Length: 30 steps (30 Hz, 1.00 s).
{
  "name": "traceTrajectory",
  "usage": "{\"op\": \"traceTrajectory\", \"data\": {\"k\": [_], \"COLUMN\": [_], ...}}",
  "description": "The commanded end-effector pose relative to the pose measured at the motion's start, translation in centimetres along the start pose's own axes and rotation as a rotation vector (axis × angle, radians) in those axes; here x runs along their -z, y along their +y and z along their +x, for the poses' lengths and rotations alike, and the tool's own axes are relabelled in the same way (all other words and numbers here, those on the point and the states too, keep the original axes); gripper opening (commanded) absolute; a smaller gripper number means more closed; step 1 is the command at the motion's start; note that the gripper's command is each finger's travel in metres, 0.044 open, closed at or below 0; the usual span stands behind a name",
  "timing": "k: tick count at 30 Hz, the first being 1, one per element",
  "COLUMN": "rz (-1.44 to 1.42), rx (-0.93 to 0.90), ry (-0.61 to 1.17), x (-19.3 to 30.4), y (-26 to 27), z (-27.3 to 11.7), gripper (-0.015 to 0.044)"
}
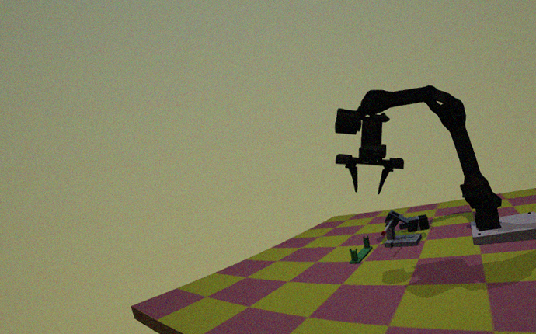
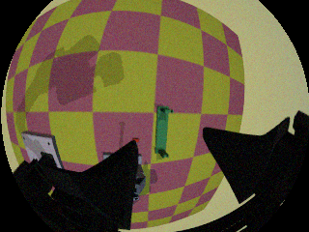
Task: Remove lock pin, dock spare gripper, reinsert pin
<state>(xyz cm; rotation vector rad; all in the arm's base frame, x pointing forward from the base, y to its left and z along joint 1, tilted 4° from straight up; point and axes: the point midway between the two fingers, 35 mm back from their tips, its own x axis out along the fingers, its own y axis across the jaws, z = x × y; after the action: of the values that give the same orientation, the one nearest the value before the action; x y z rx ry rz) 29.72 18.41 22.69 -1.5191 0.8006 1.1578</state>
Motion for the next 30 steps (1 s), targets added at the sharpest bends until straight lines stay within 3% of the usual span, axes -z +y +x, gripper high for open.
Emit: {"op": "traceTrajectory", "data": {"k": [1,5,10,18,30], "rz": [0.168,0.296,0.296,0.296,0.296], "rx": [-0.151,-0.267,-0.267,-0.266,-0.266], "ry": [0.043,0.076,0.076,0.078,0.078], "x": [3.5,6.0,6.1,7.2,7.3], "y": [1.5,2.9,3.0,4.5,4.9], "z": [1.1,1.7,2.2,8.3,9.8], "gripper": [0.03,0.03,0.03,0.03,0.03]}}
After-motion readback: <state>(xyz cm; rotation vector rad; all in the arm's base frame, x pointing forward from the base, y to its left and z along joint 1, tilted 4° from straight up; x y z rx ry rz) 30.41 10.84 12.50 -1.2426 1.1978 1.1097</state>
